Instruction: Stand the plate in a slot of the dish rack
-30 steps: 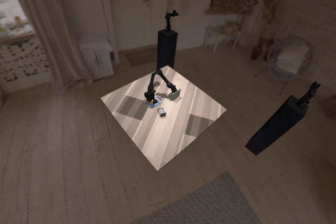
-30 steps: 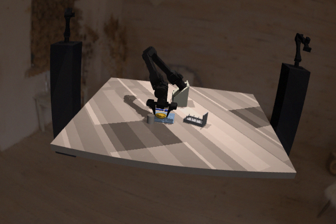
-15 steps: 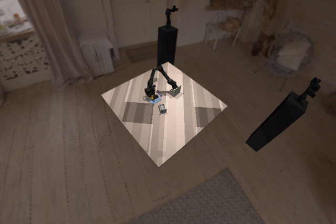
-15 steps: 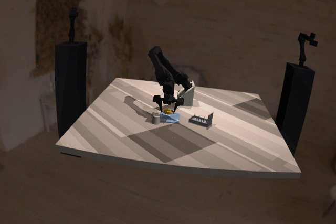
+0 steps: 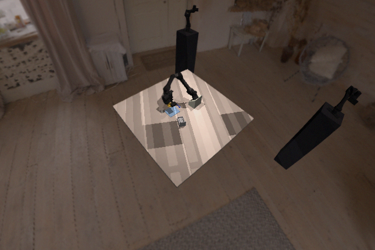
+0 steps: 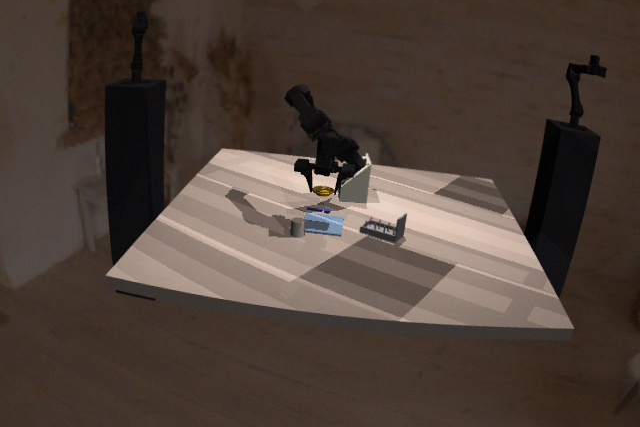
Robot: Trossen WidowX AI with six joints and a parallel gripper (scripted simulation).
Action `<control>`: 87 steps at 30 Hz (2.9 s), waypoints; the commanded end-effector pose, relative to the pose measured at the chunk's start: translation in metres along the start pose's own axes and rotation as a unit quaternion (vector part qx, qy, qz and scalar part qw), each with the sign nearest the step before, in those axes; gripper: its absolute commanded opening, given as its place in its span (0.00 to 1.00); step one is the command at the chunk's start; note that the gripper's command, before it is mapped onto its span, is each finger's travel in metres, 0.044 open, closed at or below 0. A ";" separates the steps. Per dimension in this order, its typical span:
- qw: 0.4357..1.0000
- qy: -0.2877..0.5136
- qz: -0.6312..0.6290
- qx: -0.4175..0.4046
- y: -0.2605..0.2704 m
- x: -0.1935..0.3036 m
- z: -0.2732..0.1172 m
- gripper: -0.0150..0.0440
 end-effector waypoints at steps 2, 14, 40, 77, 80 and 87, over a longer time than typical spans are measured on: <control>1.000 -0.004 0.003 0.002 0.001 -0.001 -0.025 0.25; 1.000 -0.006 0.005 0.006 0.004 0.003 -0.060 0.25; 0.989 0.051 0.136 -0.022 0.112 0.085 -0.038 0.25; 0.916 0.146 -0.163 -0.335 0.125 0.094 0.044 0.25; 0.904 0.133 -0.183 -0.363 0.126 0.094 0.049 0.25; 0.876 0.092 -0.224 -0.418 0.123 0.093 0.060 0.25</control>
Point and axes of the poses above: the point midway between the two fingers, 35 mm back from their tips, its own z axis out along the fingers, its own y axis across the jaws, x = y × z, the point moved 2 cm from there along -z, back along the fingers, and after that the axes turned 9 degrees about z, right-handed, at the moved point
